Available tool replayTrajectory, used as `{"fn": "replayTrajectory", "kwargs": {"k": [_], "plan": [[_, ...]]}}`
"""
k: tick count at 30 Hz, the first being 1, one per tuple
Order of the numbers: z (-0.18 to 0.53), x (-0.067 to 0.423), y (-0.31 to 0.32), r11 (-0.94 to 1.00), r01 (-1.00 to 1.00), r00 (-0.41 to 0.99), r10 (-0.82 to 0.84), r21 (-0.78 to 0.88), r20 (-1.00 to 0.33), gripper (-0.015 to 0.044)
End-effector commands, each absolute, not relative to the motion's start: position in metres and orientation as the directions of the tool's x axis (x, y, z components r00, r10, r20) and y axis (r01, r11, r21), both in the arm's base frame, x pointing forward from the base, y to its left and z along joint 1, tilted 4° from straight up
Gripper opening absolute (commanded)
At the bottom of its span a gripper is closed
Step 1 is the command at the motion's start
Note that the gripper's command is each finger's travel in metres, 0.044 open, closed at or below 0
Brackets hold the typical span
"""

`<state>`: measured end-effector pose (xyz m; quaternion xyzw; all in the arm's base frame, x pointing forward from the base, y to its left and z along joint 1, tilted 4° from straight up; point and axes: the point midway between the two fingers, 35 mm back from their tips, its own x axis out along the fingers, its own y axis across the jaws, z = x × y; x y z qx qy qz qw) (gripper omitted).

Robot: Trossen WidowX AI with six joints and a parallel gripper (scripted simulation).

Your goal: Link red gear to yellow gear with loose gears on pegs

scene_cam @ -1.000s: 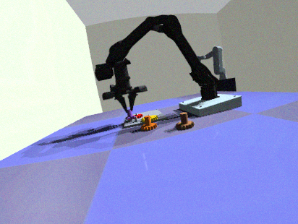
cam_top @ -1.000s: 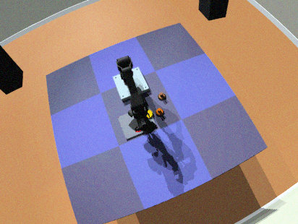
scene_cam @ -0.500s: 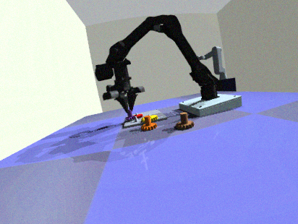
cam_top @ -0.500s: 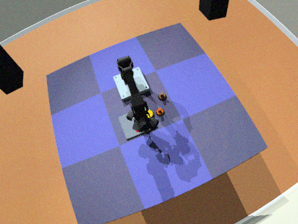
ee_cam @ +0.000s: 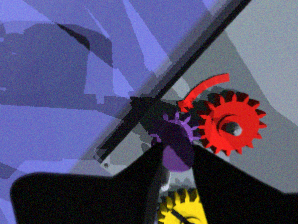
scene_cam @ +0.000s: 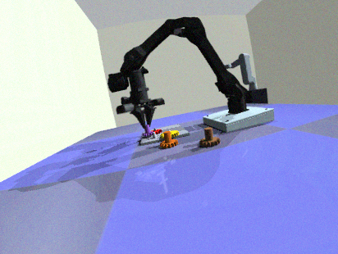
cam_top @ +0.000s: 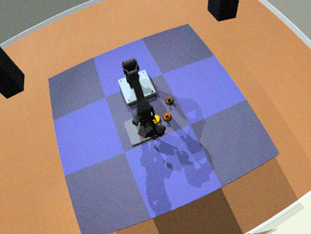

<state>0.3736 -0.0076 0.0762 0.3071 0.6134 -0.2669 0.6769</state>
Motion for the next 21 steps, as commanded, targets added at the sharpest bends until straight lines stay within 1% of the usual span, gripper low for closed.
{"fn": "replayTrajectory", "kwargs": {"k": [1,11,16,21], "plan": [[0.0745,0.3728,-0.0069,0.593,0.8,0.104,0.018,0.094,-0.994,0.0],[0.0732,0.3733,-0.008,0.369,0.924,0.104,0.018,0.103,-0.994,0.0],[0.0726,0.3738,-0.0075,0.395,0.913,0.104,0.018,0.102,-0.994,0.0],[0.0718,0.3735,-0.0069,0.478,0.873,0.104,0.018,0.1,-0.994,0.0]]}}
